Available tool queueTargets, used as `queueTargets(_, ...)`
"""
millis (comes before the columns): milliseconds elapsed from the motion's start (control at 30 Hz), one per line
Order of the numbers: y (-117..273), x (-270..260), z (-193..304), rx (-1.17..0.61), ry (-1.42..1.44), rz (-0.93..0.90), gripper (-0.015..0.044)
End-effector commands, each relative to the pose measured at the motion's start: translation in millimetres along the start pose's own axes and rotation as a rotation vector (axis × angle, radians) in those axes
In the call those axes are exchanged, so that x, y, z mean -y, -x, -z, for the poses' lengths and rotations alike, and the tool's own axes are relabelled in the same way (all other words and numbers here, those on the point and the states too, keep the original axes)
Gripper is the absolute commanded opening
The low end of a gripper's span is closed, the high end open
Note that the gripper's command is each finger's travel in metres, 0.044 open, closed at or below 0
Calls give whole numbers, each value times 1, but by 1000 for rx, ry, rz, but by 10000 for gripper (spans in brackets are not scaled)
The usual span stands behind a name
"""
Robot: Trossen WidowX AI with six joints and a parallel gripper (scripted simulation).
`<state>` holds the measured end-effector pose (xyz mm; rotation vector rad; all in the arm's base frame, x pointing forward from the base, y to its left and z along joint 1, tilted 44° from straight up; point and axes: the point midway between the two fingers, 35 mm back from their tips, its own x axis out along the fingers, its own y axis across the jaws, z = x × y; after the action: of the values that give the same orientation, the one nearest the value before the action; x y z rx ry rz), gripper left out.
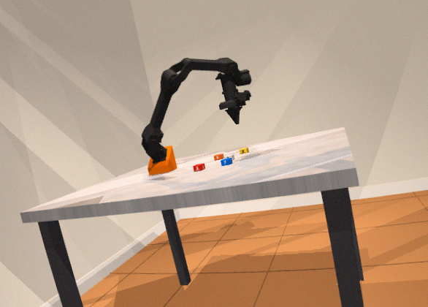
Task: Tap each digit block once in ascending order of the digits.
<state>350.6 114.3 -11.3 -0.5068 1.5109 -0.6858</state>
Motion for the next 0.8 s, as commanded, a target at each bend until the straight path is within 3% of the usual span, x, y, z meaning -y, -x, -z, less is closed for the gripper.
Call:
queueTargets(0,-3,-41,0,-3,-1,-1,20)
queueTargets(200,-5,-41,0,-3,-1,-1,20)
queueTargets(433,-82,-40,0,-2,-2,2,20)
queueTargets(767,-86,-40,0,-2,-2,2,20)
